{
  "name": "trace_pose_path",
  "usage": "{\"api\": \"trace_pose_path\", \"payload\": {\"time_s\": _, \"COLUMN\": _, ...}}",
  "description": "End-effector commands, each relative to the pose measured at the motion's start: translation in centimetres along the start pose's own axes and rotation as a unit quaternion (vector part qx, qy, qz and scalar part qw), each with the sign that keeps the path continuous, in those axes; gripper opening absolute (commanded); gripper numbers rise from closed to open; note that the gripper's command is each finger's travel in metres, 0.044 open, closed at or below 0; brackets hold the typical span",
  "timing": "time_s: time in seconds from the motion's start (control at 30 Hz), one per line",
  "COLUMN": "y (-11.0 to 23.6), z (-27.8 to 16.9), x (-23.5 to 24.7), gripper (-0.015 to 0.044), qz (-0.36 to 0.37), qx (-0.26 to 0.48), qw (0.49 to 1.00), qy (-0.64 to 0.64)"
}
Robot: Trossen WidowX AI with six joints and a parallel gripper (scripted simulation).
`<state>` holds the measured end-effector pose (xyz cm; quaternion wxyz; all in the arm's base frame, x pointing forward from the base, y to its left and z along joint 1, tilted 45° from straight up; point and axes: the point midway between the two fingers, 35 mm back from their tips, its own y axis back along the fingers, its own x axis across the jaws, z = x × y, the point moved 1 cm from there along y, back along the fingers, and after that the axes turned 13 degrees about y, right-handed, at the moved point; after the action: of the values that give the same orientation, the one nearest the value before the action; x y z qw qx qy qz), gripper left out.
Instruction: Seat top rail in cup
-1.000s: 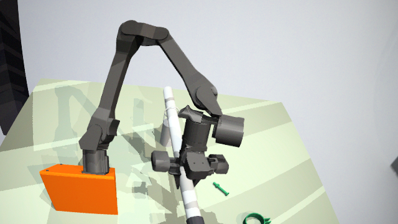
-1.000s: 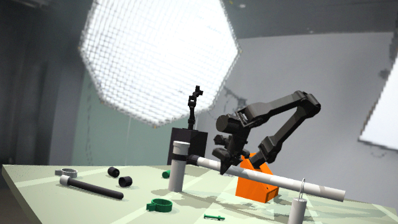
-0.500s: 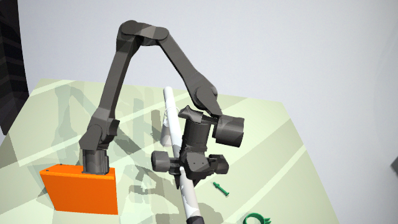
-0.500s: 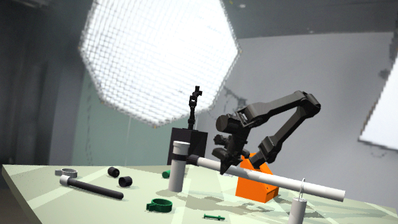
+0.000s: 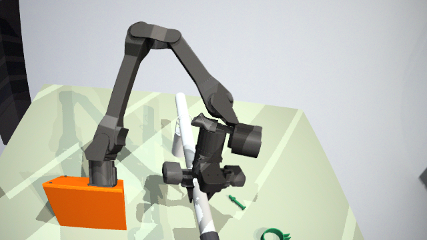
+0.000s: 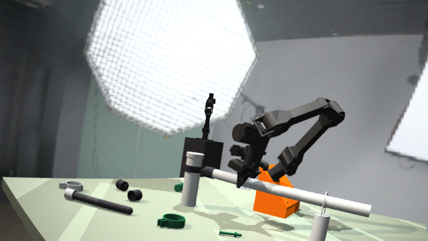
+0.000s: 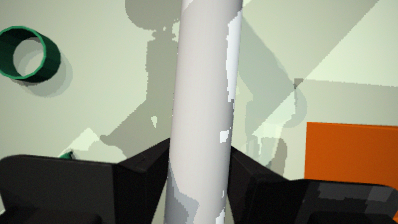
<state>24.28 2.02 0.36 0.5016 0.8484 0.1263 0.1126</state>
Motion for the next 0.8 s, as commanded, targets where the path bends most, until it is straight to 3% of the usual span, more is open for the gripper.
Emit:
{"api": "trace_pose_path", "payload": {"time_s": 0.0, "y": 0.12, "z": 0.4, "x": -0.09, "gripper": 0.0, "qz": 0.001, "qx": -0.006, "qw": 1.0, "qy": -0.001}}
{"api": "trace_pose_path", "payload": {"time_s": 0.77, "y": -0.02, "z": 0.11, "x": 0.12, "gripper": 0.0, "qz": 0.001, "qx": 0.0, "qw": 1.0, "qy": 0.002}}
